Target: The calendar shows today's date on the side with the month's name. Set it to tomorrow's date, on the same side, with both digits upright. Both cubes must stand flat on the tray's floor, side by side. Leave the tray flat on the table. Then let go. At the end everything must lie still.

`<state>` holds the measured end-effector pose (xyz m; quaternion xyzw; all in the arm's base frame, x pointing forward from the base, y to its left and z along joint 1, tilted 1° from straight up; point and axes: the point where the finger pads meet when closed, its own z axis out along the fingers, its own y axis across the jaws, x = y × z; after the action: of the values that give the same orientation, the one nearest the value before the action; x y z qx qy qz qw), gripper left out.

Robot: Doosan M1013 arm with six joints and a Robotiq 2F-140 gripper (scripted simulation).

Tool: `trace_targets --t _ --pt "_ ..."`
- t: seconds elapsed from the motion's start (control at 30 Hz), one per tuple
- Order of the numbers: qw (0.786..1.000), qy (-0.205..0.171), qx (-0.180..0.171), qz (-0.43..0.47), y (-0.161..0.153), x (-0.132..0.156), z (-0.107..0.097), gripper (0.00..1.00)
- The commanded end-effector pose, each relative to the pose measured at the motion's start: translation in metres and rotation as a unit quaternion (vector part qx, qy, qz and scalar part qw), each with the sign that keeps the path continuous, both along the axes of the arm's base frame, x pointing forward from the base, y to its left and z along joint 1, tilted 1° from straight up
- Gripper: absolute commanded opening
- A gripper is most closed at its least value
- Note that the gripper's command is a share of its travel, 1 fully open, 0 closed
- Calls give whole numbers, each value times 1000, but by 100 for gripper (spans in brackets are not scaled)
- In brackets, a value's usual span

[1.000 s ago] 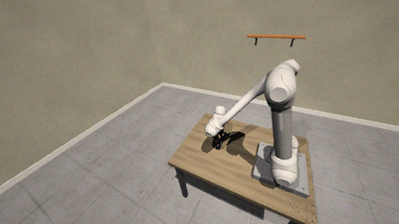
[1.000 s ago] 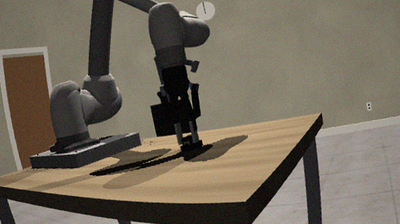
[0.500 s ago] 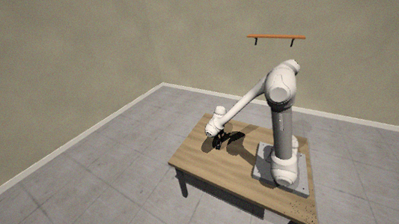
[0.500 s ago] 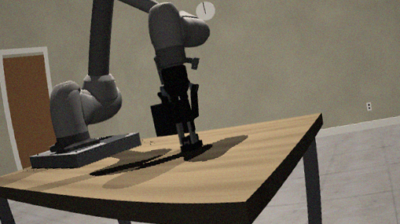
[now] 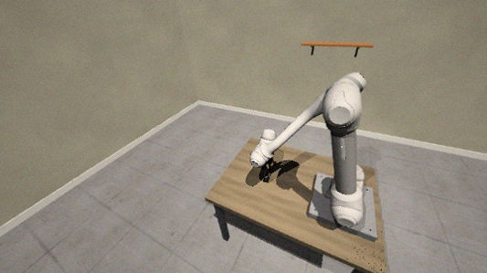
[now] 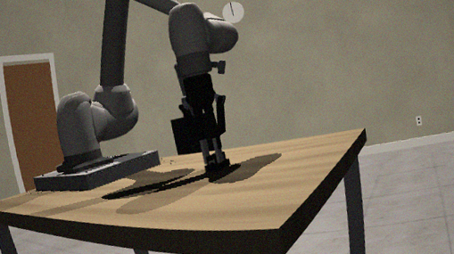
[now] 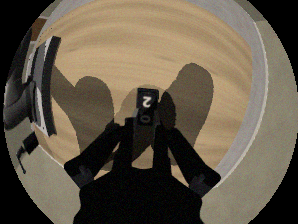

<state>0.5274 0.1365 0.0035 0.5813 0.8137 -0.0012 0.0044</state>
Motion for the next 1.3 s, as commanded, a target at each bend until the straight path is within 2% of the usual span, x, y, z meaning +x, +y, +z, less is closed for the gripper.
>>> trace_targets --t 0.0,0.43,0.57,0.63,0.87,0.97,1.07,1.27 --pt "1000 0 0 0 0 0 0 16" --pt "1000 0 0 0 0 0 6 16" --pt "1000 0 0 0 0 0 25 16" --pt "1000 0 0 0 0 0 25 16" --pt "1000 0 0 0 1 0 77 16" --pt "1000 0 0 0 1 -1 93 16" --pt "1000 0 0 0 1 -1 99 16" --pt "1000 0 0 0 1 -1 100 16"
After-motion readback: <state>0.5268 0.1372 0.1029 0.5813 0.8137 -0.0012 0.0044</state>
